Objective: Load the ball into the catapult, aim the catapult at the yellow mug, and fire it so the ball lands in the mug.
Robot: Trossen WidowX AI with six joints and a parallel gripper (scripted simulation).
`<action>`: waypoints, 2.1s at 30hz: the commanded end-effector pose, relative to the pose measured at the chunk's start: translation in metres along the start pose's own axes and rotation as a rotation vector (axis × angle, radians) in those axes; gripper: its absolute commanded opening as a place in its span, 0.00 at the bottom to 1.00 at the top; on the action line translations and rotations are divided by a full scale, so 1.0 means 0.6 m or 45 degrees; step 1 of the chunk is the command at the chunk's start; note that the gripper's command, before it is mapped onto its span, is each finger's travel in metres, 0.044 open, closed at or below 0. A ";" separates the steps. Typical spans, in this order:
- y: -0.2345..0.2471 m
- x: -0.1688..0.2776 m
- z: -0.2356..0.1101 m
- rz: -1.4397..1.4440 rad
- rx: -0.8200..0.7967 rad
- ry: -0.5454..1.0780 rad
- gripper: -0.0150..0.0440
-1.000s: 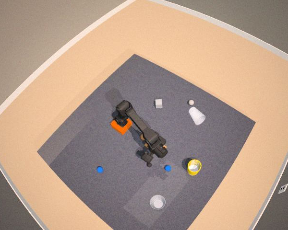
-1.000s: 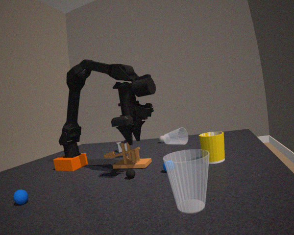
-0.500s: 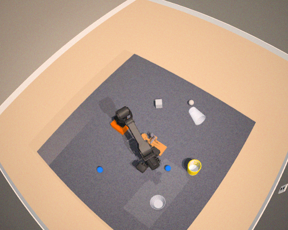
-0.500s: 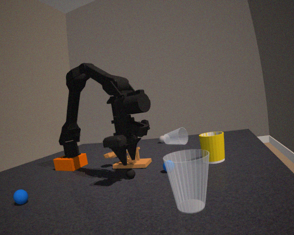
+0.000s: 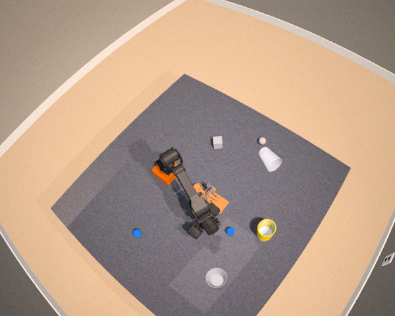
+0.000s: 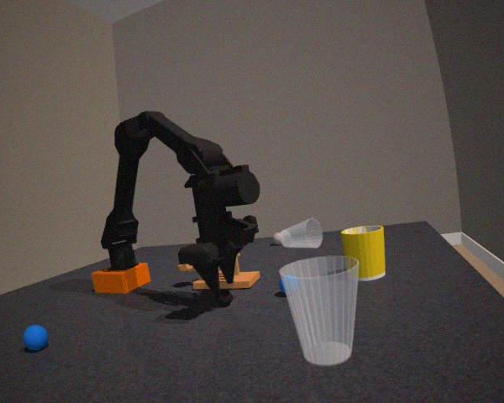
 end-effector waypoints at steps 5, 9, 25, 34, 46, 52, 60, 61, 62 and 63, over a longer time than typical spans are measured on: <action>0.000 0.004 0.028 -0.008 -0.003 0.014 0.76; 0.000 0.005 0.039 -0.008 -0.003 0.015 0.76; 0.000 0.005 0.046 -0.008 -0.003 0.015 0.43; 0.000 -0.003 -0.017 -0.008 -0.003 0.014 0.25; 0.001 0.006 -0.157 -0.008 -0.003 0.014 0.25; 0.003 0.008 -0.164 -0.008 -0.004 0.017 0.25; 0.055 0.052 -0.149 -0.016 -0.012 0.112 0.25; 0.061 0.059 -0.147 -0.017 -0.012 0.125 0.25; 0.068 0.065 -0.145 -0.018 -0.011 0.138 0.25; 0.074 0.072 -0.143 -0.020 -0.011 0.151 0.25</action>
Point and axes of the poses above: the point midway between the two fingers, 35 mm back from their tips, its own z axis out along the fingers, its own y axis across the jaws, x = y × z, the point moved 6 cm from there along -z, back along the fingers, and after that the axes turned 13 degrees about z, right-handed, at the moved point
